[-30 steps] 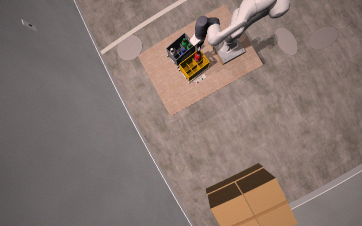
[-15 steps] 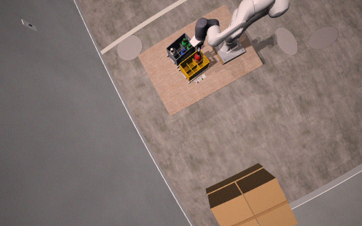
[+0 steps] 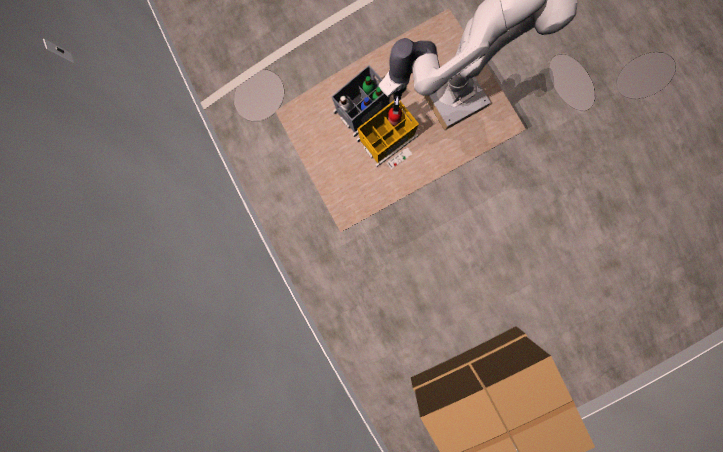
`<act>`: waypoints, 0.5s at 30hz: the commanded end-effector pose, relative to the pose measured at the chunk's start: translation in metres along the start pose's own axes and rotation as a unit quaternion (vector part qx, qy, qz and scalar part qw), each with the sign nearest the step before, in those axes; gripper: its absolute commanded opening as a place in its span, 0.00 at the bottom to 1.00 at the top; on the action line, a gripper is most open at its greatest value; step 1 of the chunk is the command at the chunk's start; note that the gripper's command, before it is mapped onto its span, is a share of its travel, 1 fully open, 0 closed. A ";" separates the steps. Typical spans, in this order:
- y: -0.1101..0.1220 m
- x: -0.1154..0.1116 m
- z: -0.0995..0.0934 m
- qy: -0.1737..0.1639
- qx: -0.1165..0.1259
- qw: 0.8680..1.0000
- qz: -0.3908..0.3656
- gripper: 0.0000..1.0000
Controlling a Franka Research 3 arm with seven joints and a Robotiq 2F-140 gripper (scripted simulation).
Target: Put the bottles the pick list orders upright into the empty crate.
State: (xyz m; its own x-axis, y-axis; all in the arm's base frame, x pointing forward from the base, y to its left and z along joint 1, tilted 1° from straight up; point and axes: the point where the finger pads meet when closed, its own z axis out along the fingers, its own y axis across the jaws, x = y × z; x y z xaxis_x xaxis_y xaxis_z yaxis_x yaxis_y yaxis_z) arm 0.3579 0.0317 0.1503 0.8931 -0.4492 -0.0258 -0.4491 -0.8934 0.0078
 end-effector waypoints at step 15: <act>-0.002 0.005 0.013 0.007 0.003 1.000 0.001 0.00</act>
State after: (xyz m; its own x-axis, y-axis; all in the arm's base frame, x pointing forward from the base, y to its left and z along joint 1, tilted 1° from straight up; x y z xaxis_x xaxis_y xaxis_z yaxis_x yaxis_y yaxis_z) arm 0.3576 0.0316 0.1368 0.8938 -0.4476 -0.0266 -0.4475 -0.8942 0.0078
